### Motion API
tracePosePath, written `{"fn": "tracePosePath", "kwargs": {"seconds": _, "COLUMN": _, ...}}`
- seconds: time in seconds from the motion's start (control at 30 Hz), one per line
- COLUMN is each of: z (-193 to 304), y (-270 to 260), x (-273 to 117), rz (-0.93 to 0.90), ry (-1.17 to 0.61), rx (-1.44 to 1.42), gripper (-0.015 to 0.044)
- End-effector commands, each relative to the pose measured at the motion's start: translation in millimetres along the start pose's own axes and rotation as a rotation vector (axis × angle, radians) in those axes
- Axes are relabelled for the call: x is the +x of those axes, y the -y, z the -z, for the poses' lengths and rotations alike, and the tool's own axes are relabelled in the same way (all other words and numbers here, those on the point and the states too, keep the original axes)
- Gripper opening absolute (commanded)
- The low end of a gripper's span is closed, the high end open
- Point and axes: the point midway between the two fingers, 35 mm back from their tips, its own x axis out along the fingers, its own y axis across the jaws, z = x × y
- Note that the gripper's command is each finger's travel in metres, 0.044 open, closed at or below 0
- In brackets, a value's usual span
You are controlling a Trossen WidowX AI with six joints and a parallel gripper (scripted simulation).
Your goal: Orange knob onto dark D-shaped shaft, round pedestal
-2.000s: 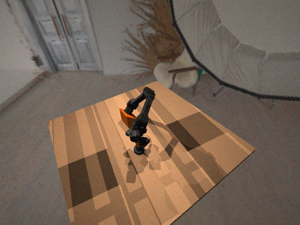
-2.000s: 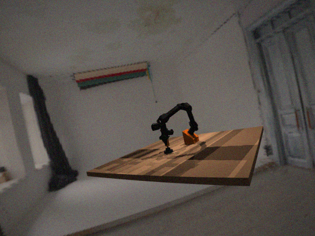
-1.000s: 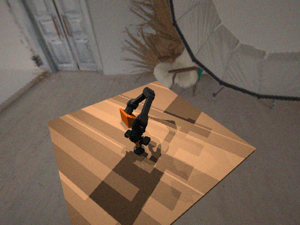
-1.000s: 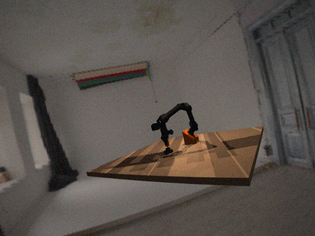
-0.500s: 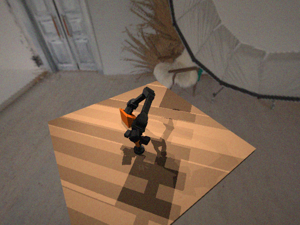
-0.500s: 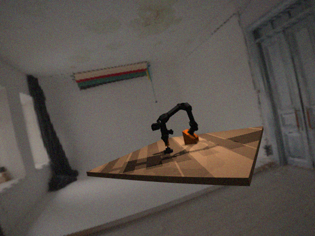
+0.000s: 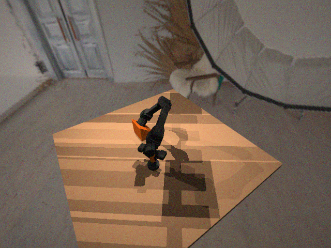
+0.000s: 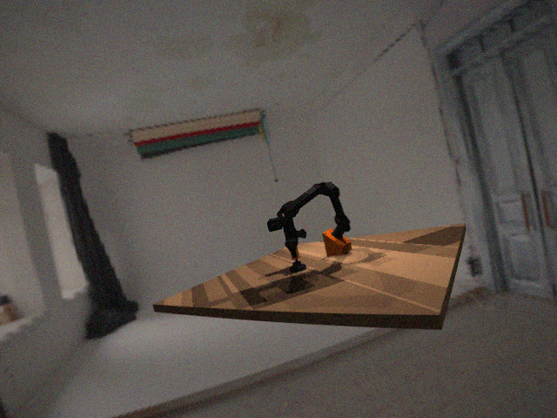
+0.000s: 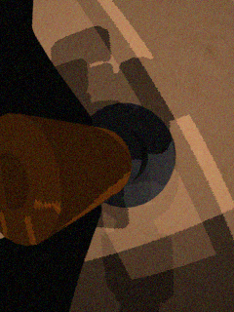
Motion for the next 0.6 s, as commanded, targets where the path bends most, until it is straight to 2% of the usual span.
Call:
{"fn": "tracePosePath", "kwargs": {"seconds": 0.0, "z": 2.5, "y": 0.1, "x": -1.2, "rz": 0.006, "ry": -0.004, "rx": 0.006, "gripper": 0.0}}
{"fn": "tracePosePath", "kwargs": {"seconds": 0.57, "z": -0.9, "y": -4.3, "x": -1.8, "rz": 0.005, "ry": -0.004, "rx": 0.006, "gripper": 0.0}}
